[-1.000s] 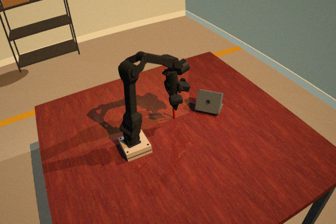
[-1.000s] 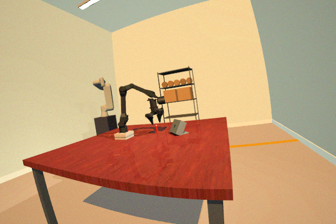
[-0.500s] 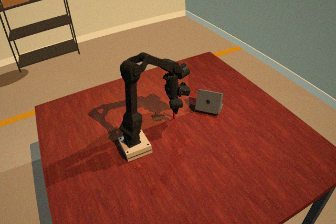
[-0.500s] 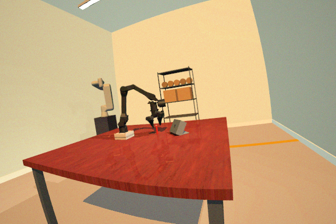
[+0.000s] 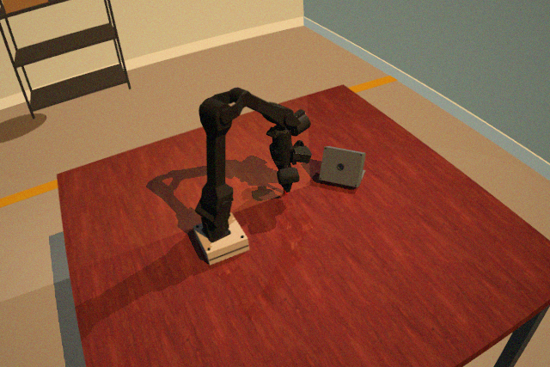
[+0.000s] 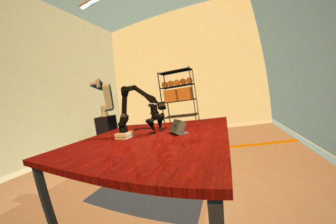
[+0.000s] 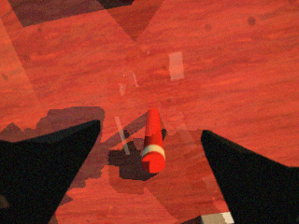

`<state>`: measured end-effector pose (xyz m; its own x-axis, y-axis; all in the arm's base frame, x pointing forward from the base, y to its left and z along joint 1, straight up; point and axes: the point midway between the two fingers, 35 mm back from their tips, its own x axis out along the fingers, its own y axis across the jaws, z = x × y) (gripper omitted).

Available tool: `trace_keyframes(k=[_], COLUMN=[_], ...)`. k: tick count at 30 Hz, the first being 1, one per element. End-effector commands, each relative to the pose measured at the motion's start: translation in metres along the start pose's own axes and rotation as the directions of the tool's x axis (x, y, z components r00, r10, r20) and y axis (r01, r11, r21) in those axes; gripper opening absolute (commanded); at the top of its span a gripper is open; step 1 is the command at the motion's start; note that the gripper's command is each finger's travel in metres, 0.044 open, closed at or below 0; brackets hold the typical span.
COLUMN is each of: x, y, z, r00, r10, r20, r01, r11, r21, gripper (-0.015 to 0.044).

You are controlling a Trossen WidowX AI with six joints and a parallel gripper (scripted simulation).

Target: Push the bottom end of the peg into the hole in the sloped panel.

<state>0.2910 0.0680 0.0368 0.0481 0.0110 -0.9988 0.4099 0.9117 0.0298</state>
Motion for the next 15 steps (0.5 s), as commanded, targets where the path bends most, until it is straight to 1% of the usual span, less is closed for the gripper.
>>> trace_keyframes(k=[1,2,15], x=[0.0043,0.0043,0.0009], y=[-0.0016,-0.0016,-0.0002], z=[-0.0016,-0.0016,-0.0003], r00=[1.0,1.0,1.0], r10=[-0.009,-0.009,-0.001], r20=[-0.007,-0.007,-0.001], r01=[0.009,0.009,0.001], r11=[1.0,1.0,1.0], r21=[0.004,0.004,0.0], gripper=[0.044,0.044,0.0099])
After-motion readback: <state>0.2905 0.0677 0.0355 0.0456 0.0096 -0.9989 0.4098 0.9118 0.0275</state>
